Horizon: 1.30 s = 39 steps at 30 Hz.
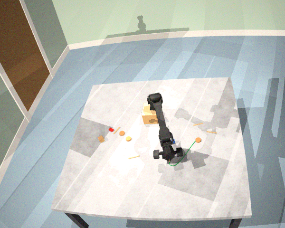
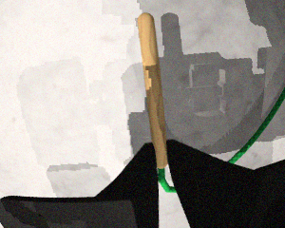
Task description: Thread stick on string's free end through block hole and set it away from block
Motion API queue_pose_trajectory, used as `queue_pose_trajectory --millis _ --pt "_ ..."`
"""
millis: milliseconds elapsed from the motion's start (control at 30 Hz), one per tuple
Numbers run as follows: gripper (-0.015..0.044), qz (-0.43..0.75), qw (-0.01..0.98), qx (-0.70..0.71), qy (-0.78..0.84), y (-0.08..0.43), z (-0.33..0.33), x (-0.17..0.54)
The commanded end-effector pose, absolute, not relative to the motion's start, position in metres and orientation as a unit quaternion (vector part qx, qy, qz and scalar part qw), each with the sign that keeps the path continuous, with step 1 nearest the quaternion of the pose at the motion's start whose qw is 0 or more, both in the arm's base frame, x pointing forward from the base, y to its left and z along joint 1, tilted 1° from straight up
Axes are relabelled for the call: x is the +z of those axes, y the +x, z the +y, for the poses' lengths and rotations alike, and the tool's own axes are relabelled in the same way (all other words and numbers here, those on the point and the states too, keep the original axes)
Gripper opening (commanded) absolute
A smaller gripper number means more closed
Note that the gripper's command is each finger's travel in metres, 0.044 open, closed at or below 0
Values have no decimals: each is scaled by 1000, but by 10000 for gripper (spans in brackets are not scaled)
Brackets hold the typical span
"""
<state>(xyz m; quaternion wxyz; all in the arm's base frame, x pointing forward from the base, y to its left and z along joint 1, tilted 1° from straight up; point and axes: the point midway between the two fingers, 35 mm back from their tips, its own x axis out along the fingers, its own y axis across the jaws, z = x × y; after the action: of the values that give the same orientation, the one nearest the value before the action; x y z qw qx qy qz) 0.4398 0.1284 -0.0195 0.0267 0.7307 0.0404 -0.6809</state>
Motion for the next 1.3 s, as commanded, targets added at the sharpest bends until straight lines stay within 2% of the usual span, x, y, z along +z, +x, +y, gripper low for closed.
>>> queue_pose_trajectory --millis 0,1267 --pt "0 39 26 -680 732 435 128 -18" --pt "0 39 26 -681 731 391 124 -22"
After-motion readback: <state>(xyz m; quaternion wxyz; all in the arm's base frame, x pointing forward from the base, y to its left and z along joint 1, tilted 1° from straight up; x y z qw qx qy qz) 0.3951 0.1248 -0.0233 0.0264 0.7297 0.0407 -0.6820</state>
